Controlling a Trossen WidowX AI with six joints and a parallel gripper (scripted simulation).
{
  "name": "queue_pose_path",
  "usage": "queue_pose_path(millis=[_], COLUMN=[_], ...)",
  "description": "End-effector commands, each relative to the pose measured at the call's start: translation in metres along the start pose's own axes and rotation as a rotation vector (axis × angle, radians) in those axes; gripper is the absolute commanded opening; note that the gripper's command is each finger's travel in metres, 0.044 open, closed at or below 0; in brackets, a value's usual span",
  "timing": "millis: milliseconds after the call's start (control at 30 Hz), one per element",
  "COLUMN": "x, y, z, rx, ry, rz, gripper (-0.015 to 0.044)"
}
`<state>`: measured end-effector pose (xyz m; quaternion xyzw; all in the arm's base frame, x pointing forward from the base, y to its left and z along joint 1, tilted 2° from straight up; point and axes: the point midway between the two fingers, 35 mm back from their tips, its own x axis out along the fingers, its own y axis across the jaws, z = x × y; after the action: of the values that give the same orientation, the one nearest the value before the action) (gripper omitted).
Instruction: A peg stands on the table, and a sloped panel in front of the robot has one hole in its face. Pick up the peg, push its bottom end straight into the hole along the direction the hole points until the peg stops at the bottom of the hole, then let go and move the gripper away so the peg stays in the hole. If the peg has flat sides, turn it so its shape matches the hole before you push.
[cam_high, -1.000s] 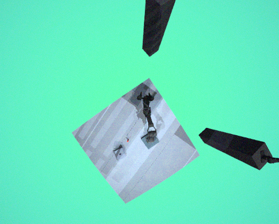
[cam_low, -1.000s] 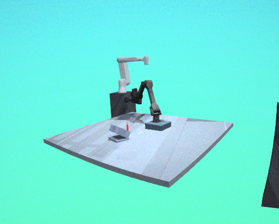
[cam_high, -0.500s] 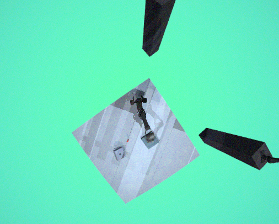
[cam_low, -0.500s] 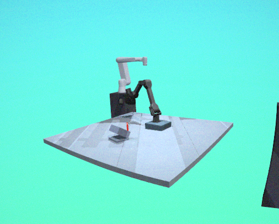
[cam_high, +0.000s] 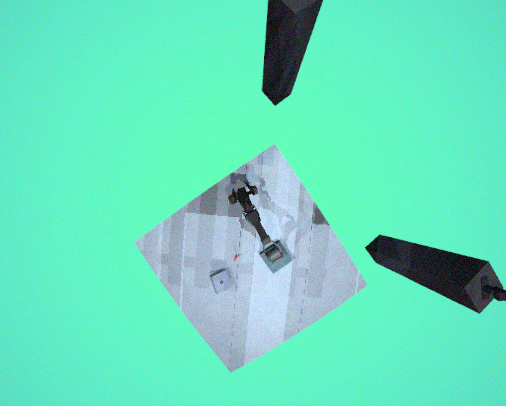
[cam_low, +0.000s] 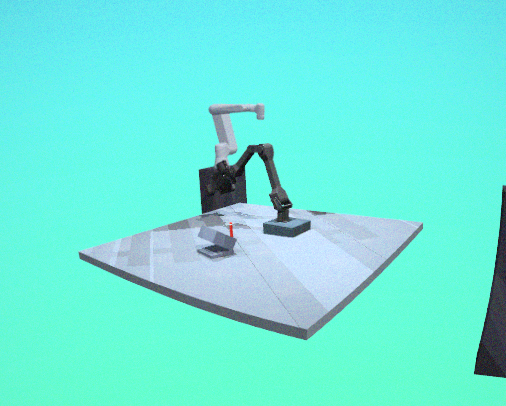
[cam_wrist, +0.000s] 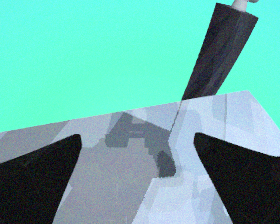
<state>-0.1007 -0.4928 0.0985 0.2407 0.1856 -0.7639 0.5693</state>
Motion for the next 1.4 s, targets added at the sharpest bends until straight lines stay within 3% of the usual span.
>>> queue_pose_path(millis=[0,700,1367], x=[-0.006,-0.060,-0.135], y=[0.025,0.134,0.203], z=[-0.012,-0.067,-0.129], rx=[-0.065,-0.399,-0.743], ry=[0.050,0.247,0.408], rz=[0.046,0.268,0.469], gripper=[0.0440,0.0440,0.0440])
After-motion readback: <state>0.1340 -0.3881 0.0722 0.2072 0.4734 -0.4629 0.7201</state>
